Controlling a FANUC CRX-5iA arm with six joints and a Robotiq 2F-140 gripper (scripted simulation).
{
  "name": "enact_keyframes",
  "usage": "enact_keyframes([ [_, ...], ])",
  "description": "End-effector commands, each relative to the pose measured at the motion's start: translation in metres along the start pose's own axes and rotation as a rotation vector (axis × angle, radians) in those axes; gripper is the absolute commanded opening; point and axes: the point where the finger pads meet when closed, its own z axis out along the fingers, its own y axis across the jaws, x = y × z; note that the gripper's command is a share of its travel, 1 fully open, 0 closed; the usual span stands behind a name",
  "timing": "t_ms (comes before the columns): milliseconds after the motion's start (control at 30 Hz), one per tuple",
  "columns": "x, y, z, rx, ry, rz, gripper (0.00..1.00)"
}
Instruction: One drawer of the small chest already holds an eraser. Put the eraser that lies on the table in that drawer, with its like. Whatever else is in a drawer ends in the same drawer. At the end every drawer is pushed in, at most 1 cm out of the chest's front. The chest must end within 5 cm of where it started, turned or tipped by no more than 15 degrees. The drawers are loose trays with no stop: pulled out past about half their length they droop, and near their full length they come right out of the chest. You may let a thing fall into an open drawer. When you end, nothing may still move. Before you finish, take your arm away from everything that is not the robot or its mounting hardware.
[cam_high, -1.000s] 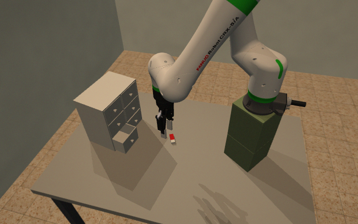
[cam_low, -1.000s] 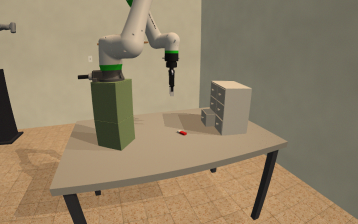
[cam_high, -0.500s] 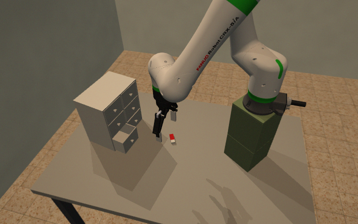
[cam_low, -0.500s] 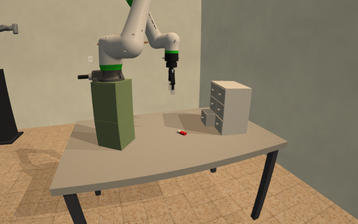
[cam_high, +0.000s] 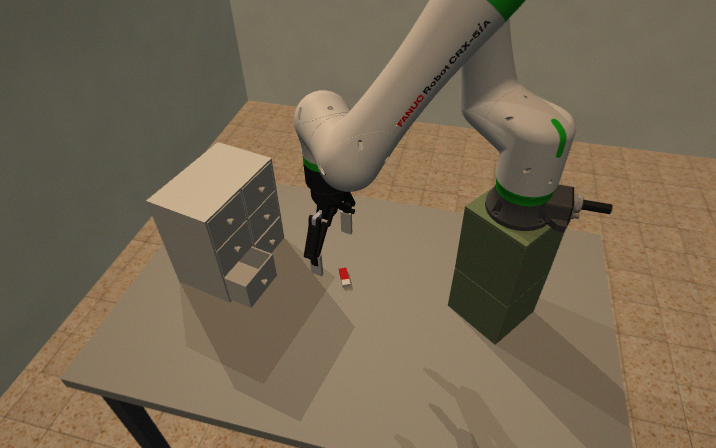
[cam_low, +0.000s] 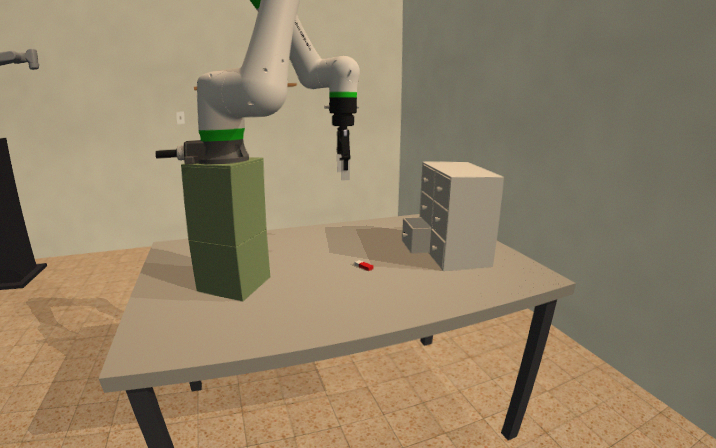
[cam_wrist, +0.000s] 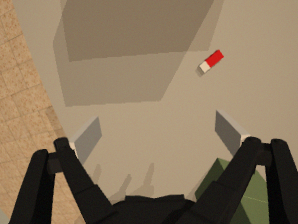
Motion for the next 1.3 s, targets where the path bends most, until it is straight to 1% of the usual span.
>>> enact_keyframes([
  [0,0.0,0.0,-0.011,0.001,0.001,0.0,1.0],
  [133,0.0,0.0,-0.022,0.001,0.001,0.0,1.0],
  [300,0.002,0.0,-0.023,0.001,0.001,0.0,1.0],
  [433,0.014,0.0,-0.023,0.001,0.001,0.0,1.0],
  [500,0.014,0.0,-0.023,0.001,0.001,0.0,1.0],
  [600,0.034,0.001,-0.023,0.001,0.001,0.0,1.0],
  [867,0.106,0.004,-0.023,0.001,0.001,0.0,1.0],
  [967,0.128,0.004,-0.023,0.001,0.001,0.0,1.0],
  [1000,0.134,0.005,-0.023,0.001,0.001,0.0,1.0],
  [1067,0.134,0.005,-0.023,0.001,0.001,0.0,1.0],
  [1167,0.146,0.005,-0.023,0.001,0.001,0.0,1.0],
  [1267,0.15,0.005,-0.023,0.001,0.001,0.0,1.0],
])
